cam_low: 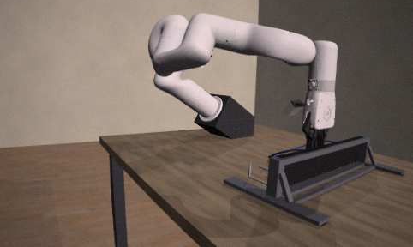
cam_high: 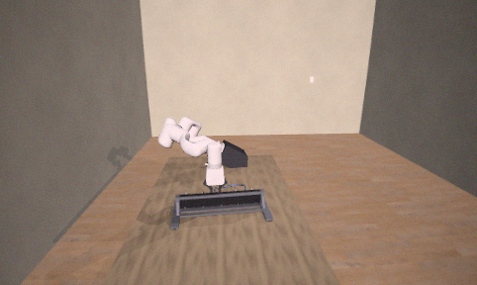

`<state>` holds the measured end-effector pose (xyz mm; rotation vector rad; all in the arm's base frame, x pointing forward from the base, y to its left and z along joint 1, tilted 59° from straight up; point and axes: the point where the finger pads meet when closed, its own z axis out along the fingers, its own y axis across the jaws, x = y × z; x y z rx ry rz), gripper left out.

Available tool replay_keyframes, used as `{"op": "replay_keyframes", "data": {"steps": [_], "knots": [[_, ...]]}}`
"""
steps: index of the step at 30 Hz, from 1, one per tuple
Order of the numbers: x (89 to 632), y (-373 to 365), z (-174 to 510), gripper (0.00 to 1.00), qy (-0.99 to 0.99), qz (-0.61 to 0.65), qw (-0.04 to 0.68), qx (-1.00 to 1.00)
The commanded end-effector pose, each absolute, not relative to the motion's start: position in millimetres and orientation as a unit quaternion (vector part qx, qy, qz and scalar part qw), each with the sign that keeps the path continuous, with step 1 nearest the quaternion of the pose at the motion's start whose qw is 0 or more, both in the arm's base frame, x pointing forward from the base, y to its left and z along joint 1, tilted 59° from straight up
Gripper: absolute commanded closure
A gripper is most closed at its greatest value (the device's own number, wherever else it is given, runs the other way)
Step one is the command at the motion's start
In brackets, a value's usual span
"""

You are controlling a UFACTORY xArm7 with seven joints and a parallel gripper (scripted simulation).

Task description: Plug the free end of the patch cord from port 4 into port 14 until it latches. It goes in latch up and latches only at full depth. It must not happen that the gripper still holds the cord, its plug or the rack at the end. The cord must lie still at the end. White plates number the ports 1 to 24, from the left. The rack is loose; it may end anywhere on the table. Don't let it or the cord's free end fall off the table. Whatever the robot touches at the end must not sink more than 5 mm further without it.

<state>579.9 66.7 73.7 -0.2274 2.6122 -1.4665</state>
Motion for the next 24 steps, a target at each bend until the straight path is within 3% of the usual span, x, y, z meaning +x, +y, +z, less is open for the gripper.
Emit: {"op": "replay_keyframes", "data": {"steps": [1,24], "knots": [[579.4,73.5,76.7,0.62,0.868,-0.485,0.071,-0.077],[567.3,121.3,106.2,0.62,0.868,-0.485,0.071,-0.077]]}}
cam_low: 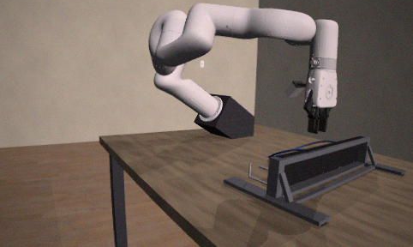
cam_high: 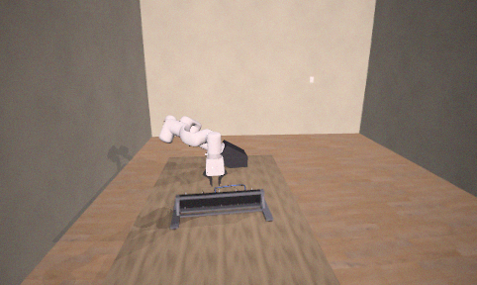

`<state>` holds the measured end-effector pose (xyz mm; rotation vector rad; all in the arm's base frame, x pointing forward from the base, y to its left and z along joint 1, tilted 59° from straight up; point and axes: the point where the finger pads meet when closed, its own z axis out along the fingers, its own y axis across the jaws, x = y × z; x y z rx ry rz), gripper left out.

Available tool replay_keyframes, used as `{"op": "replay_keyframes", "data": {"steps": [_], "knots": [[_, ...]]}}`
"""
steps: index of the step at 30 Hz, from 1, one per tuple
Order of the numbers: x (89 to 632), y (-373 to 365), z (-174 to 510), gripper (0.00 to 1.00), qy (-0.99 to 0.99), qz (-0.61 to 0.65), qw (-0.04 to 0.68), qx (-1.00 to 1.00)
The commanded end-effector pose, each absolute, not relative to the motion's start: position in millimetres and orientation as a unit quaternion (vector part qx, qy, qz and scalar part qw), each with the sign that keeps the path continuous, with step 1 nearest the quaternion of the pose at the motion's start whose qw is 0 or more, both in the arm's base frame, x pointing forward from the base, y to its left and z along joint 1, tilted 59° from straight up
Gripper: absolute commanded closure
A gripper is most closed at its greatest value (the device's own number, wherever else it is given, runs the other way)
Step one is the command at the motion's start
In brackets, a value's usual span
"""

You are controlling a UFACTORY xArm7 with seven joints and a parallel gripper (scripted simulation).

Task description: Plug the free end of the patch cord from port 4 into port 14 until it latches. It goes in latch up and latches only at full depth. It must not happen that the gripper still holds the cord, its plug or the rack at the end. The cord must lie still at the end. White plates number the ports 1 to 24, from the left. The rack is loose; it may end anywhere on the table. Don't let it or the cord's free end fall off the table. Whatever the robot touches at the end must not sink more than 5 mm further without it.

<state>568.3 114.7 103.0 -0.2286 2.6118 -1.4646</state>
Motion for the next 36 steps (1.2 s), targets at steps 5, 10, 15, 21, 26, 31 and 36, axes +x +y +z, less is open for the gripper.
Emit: {"op": "replay_keyframes", "data": {"steps": [5,10,15,21,26,31,36], "knots": [[565.5,128.5,110.7,0.62,0.868,-0.485,0.071,-0.077],[564.3,133.5,113.8,0.62,0.868,-0.485,0.071,-0.077],[563.9,134.7,114.6,0.62,0.868,-0.485,0.071,-0.077],[563.9,134.8,114.6,1.0,0.868,-0.485,0.071,-0.077],[563.9,134.9,114.6,1.0,0.868,-0.485,0.071,-0.077],[563.9,134.9,114.6,1.0,0.868,-0.485,0.071,-0.077],[563.9,134.9,114.6,1.0,0.868,-0.485,0.071,-0.077]]}}
